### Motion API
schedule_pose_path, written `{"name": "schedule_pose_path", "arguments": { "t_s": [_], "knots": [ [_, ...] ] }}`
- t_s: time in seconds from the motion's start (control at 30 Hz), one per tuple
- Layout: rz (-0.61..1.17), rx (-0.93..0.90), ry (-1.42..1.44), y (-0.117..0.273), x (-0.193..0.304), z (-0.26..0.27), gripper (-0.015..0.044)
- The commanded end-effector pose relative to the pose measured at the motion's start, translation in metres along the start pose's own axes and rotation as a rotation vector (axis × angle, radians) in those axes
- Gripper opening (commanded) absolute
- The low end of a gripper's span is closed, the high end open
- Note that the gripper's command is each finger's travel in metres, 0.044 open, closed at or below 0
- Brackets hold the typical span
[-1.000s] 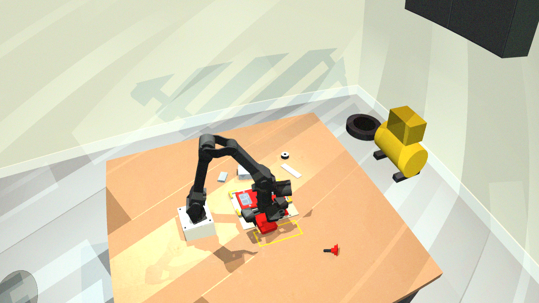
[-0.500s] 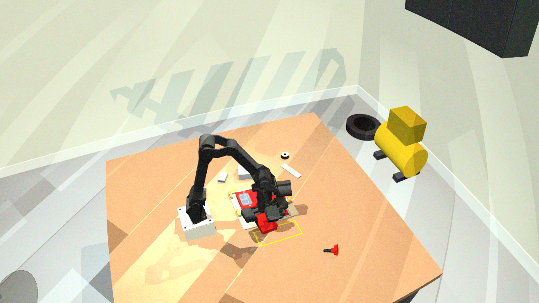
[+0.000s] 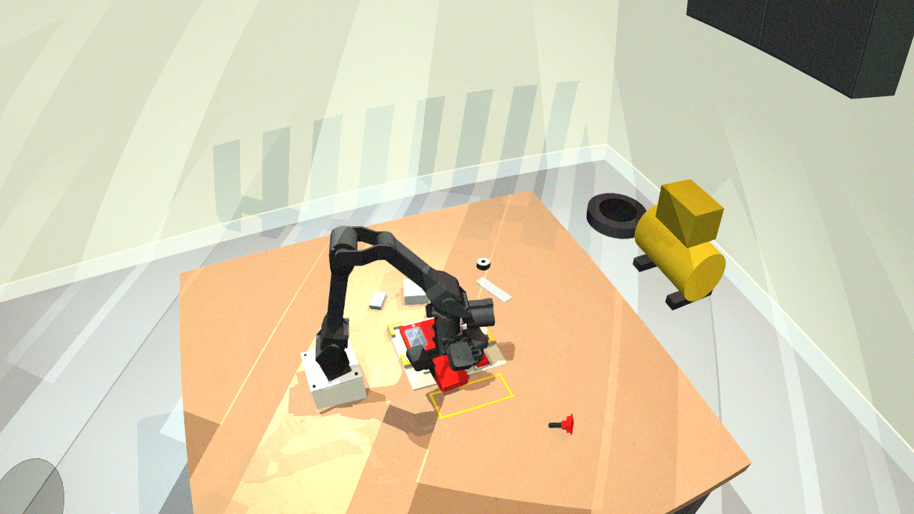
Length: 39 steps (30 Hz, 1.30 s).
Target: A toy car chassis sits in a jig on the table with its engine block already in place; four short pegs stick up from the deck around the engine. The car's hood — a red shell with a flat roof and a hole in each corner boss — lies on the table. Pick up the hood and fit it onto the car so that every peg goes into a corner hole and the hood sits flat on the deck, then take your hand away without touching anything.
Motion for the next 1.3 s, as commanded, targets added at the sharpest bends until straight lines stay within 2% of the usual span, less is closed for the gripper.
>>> {"name": "schedule_pose_path", "arguments": {
  "t_s": [0.0,0.43,0.67,1.27],
  "knots": [
    [-0.002,-0.022,-0.001,0.019,0.0,0.004,0.0],
    [-0.002,-0.022,-0.001,0.061,0.0,0.004,0.0],
    [-0.001,-0.006,0.009,0.061,0.0,0.002,0.0],
    [-0.031,-0.09,0.748,0.066,0.074,0.034,0.0]
  ]
}}
Point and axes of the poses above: the point midway between the two fingers, 35 mm back from their tips, its own y axis back along the fingers, its own z axis across the jaws, x = y × z, the point moved 1 cm from there along y, back along the fingers, and after that the axes turned 15 degrees about -y, right-handed, at the moved point
